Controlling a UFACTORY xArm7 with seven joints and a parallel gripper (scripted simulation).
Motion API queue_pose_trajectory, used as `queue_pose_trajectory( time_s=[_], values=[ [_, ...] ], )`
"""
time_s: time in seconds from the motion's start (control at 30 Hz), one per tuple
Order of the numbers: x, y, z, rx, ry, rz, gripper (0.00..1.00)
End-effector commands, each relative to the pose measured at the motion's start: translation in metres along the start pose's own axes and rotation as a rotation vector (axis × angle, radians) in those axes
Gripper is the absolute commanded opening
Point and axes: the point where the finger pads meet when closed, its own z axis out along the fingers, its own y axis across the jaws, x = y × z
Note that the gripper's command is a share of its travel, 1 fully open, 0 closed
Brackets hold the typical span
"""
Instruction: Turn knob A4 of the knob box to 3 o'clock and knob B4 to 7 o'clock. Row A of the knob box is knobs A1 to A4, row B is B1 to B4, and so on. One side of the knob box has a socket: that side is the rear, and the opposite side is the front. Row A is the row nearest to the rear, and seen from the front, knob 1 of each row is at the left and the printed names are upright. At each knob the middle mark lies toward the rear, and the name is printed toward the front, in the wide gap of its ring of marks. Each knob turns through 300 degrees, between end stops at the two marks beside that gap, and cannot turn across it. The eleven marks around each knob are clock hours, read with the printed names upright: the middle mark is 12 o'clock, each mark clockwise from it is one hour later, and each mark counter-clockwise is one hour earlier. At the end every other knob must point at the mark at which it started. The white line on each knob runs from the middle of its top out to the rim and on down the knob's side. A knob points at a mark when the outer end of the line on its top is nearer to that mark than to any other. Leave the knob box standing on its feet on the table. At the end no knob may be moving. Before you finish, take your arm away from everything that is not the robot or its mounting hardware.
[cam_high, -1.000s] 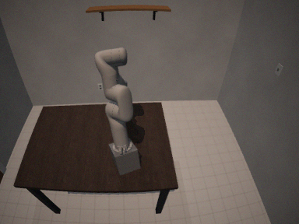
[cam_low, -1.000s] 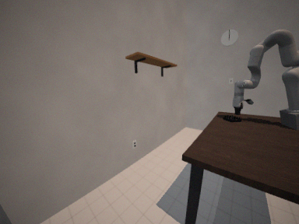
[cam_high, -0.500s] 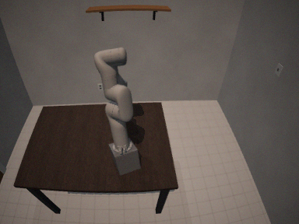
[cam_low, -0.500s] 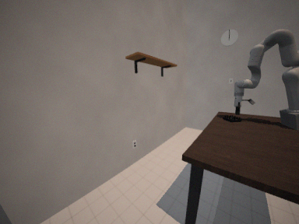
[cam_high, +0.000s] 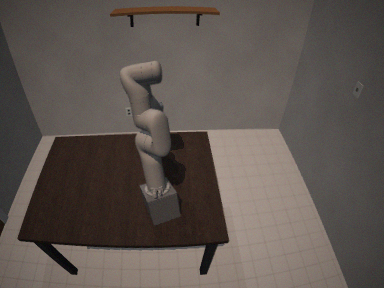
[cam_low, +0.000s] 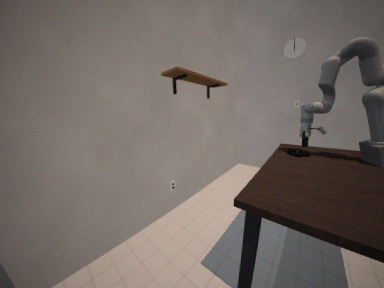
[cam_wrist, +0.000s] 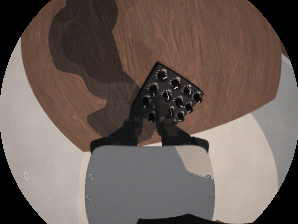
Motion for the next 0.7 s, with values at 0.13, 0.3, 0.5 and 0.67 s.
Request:
queue_pose_trajectory(
  time_s=[0.13, 0.3, 0.5, 0.67],
  values=[
    [-0.0021, 0.0010, -0.0028, 0.022, 0.007, 0.238, 0.19],
    [-0.0028, 0.0014, -0.0043, 0.021, 0.003, 0.378, 0.19],
    [-0.0038, 0.0019, -0.0062, 0.020, -0.003, 0.544, 0.19],
    [-0.0046, 0.0021, -0.0077, 0.019, -0.007, 0.662, 0.19]
  ],
)
